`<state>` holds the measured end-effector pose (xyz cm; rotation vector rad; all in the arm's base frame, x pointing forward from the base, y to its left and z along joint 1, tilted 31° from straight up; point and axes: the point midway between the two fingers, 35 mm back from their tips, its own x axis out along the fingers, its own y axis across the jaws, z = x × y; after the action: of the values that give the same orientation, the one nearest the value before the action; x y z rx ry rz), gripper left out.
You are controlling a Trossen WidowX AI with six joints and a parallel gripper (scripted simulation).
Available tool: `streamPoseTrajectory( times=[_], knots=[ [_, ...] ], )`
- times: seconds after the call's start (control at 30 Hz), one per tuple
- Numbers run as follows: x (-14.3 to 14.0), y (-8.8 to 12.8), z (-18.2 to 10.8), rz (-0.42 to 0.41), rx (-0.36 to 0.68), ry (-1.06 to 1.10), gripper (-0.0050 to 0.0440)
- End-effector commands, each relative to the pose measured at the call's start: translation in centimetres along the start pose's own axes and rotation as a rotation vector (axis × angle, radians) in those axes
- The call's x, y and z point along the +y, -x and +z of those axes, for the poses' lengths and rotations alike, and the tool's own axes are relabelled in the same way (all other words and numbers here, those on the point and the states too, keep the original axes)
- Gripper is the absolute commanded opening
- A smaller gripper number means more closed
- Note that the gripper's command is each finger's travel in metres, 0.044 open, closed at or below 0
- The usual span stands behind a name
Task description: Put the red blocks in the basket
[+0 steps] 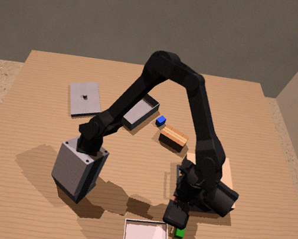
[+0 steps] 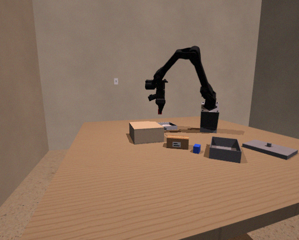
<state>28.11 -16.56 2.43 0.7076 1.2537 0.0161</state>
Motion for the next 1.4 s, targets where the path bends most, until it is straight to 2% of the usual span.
streamPoseTrajectory(
  times=[0.0, 0.17, 0.23, 0.43, 0.5, 0.57, 0.9, 1.13, 1.37],
  knots=[
    [-2.0, 0.0, -0.1, 0.004, -0.002, -0.102, 0.0],
    [-6.9, 0.0, -1.3, 0.004, -0.001, -0.429, 0.0],
    [-8.6, 0.0, -1.7, 0.004, -0.001, -0.429, 0.0],
    [-8.6, 0.0, -1.7, 0.004, -0.001, -0.429, 0.0],
    [-8.6, -1.3, -1.7, 0.004, -0.001, -0.429, 0.0],
    [-8.6, -1.3, -1.7, 0.004, -0.001, -0.429, 0.0],
    [-8.6, -8.0, -1.7, 0.004, -0.001, -0.429, 0.0],
    [-8.6, -8.0, -1.7, 0.004, -0.001, -0.429, 0.0],
    [-8.6, -9.9, -1.7, 0.004, -0.001, -0.429, 0.0]
  ],
)
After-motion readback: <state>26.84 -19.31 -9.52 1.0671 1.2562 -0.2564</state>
